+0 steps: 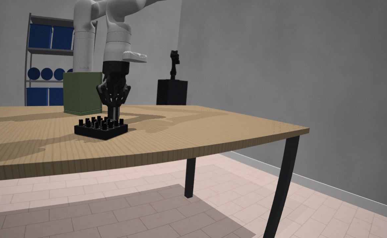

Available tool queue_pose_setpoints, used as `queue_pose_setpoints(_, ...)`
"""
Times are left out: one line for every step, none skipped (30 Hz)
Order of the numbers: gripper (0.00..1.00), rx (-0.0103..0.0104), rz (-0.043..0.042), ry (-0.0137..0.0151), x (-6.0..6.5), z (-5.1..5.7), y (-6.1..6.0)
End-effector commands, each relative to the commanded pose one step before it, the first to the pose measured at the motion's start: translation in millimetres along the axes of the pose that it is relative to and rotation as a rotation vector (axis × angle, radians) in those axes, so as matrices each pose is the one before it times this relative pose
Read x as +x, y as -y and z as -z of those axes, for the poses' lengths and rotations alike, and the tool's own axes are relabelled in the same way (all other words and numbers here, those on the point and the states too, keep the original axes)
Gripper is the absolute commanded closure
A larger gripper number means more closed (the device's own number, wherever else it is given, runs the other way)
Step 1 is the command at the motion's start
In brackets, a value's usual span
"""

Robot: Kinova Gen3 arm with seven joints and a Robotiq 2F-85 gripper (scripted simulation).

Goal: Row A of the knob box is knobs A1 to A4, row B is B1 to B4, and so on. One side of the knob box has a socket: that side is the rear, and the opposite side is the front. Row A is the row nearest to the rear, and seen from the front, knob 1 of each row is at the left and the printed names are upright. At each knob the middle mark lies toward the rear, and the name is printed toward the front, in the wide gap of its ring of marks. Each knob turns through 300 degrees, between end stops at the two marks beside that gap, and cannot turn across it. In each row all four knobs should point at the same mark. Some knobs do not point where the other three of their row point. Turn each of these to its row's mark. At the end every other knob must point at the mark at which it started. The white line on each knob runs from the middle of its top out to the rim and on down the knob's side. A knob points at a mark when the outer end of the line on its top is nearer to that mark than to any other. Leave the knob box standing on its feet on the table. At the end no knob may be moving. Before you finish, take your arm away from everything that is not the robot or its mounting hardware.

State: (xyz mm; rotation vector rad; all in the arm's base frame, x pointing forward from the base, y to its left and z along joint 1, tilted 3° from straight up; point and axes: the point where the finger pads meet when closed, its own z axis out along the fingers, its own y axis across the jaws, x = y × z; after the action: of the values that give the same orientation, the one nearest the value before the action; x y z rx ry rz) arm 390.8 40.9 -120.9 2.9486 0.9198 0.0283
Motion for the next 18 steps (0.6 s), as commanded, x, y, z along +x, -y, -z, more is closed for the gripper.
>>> queue_pose_setpoints(0.92,-0.00211,0.01914,-0.00228,0.75,-0.9,-1.53)
queue_pose_setpoints(0.92,0.0,-0.00245,0.0,0.0,0.0,0.0)
queue_pose_setpoints(0.92,0.0,0.00791,0.0,0.0,0.0,0.0)
queue_pose_setpoints(0.92,0.0,0.01682,0.0,0.0,0.0,0.0)
queue_pose_setpoints(0.92,0.0,0.01062,0.0,0.0,0.0,0.0)
queue_pose_setpoints(0.92,0.0,0.00154,0.0,0.0,0.0,0.0)
queue_pose_setpoints(0.92,0.0,0.00205,0.0,0.0,0.0,0.0)
queue_pose_setpoints(0.92,0.0,0.00667,0.0,0.0,0.0,0.0)
queue_pose_setpoints(0.92,0.0,0.00743,0.0,0.0,0.0,0.0)
queue_pose_setpoints(0.92,0.0,0.00473,0.0,0.0,0.0,0.0)
queue_pose_setpoints(0.92,0.0,0.00313,0.0,0.0,0.0,0.0)
queue_pose_setpoints(0.92,0.0,0.00376,0.0,0.0,0.0,0.0)
queue_pose_setpoints(0.92,0.0,0.00445,0.0,0.0,0.0,0.0)
queue_pose_setpoints(0.92,0.0,0.00393,0.0,0.0,0.0,0.0)
queue_pose_setpoints(0.92,0.0,0.00386,0.0,0.0,0.0,0.0)
queue_pose_setpoints(0.92,0.0,0.0037,0.0,0.0,0.0,0.0)
queue_pose_setpoints(0.92,0.0,0.0,0.0,0.0,0.0,0.0)
queue_pose_setpoints(0.92,0.0,0.0,0.0,0.0,0.0,0.0)
